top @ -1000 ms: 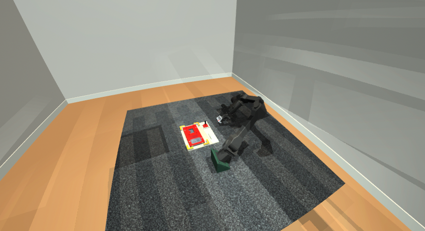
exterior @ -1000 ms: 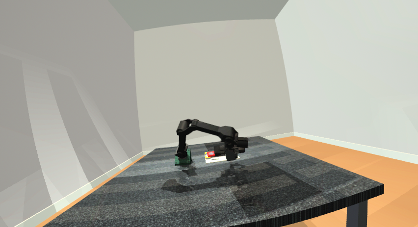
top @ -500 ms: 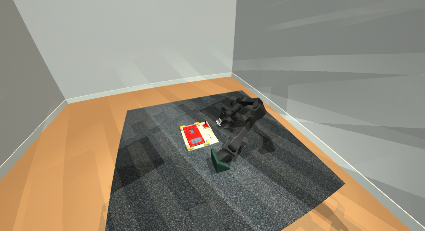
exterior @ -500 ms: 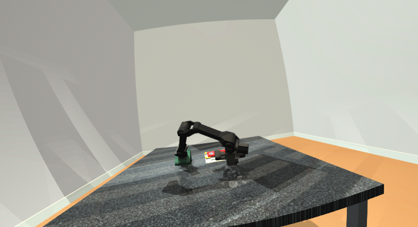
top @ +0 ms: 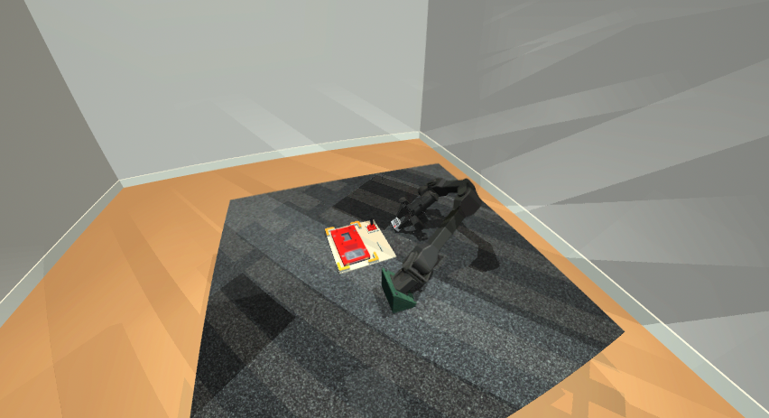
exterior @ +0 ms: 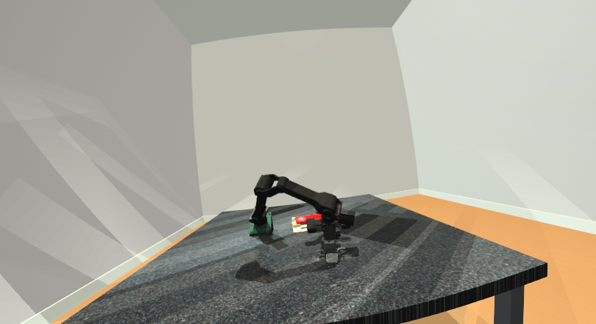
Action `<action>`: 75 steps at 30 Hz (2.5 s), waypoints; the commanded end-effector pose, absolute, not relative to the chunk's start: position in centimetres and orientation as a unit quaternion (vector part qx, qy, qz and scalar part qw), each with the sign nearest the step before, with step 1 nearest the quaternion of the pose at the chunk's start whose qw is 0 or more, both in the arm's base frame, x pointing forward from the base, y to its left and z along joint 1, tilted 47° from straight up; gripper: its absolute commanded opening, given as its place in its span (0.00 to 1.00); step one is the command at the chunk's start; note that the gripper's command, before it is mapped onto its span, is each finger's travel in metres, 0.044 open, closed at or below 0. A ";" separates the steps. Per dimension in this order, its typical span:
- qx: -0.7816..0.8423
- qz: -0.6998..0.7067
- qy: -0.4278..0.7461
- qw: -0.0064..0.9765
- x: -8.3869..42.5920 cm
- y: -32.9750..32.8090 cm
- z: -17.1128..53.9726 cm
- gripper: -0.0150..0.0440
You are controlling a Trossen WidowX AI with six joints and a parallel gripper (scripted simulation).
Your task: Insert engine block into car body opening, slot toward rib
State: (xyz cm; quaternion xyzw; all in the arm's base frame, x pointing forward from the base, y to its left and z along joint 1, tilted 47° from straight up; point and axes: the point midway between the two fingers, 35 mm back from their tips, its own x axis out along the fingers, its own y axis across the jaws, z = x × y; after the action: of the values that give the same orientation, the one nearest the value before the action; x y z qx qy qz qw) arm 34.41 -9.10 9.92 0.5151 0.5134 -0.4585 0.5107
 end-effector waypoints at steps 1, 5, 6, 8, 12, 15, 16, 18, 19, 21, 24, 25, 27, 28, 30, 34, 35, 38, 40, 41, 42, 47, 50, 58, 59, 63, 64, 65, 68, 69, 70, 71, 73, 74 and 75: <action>0.516 -0.459 0.513 0.511 34.4 -9.2 10.0 0.39; 0.516 -0.459 0.513 0.511 34.4 -9.2 10.0 0.57; 0.516 -0.459 0.513 0.511 34.4 -9.2 10.0 0.61; 0.516 -0.459 0.513 0.511 34.4 -9.2 10.0 0.70; 0.516 -0.459 0.513 0.511 34.4 -9.2 10.0 0.88; 0.516 -0.459 0.513 0.511 34.4 -9.2 10.0 1.00; 0.516 -0.459 0.513 0.511 34.4 -9.2 10.0 1.00; 0.516 -0.459 0.513 0.511 34.4 -9.2 10.0 1.00; 0.516 -0.459 0.513 0.511 34.4 -9.2 10.0 1.00; 0.513 -0.462 0.513 0.511 34.4 -9.1 10.5 1.00; 0.512 -0.462 0.512 0.511 34.3 -9.0 11.8 1.00; 0.512 -0.462 0.512 0.511 34.3 -9.0 12.2 1.00; 0.512 -0.462 0.512 0.511 34.3 -9.0 13.0 1.00; 0.512 -0.462 0.512 0.511 34.3 -9.0 13.4 1.00; 0.512 -0.462 0.512 0.511 34.2 -9.0 14.2 1.00; 0.512 -0.462 0.512 0.511 34.2 -9.0 14.5 1.00; 0.512 -0.459 0.514 0.513 34.3 -8.9 14.1 1.00; 0.512 -0.459 0.514 0.513 34.3 -8.9 14.1 1.00; 0.512 -0.459 0.514 0.513 34.3 -8.9 14.1 1.00; 0.512 -0.459 0.514 0.513 34.3 -8.9 14.1 1.00; 0.512 -0.459 0.514 0.513 34.3 -8.9 14.1 1.00; 0.512 -0.459 0.514 0.513 34.3 -8.9 14.1 1.00; 0.512 -0.459 0.514 0.513 34.3 -8.9 14.1 1.00; 0.529 -0.531 0.449 0.487 34.1 -8.5 13.6 1.00; 0.531 -0.541 0.438 0.483 34.1 -8.5 13.5 1.00; 0.541 -0.577 0.392 0.470 34.0 -8.2 13.2 1.00; 0.543 -0.585 0.380 0.467 34.0 -8.1 13.2 1.00; 0.546 -0.593 0.368 0.464 34.0 -8.1 13.1 1.00; 0.554 -0.615 0.329 0.456 33.9 -7.8 13.0 1.00; 0.556 -0.621 0.316 0.453 33.9 -7.8 12.9 1.00; 0.559 -0.627 0.302 0.450 33.9 -7.7 12.9 1.00; 0.562 -0.633 0.288 0.446 33.9 -7.6 12.9 1.00; 0.569 -0.645 0.260 0.439 33.9 -7.5 12.8 1.00; 0.573 -0.650 0.246 0.435 33.9 -7.5 12.8 1.00; 0.576 -0.655 0.231 0.431 33.9 -7.5 12.8 1.00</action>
State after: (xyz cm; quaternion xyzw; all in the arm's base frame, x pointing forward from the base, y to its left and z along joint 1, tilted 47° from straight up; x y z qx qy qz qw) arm 34.03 -7.52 12.96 0.5676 0.2720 -0.6387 0.4427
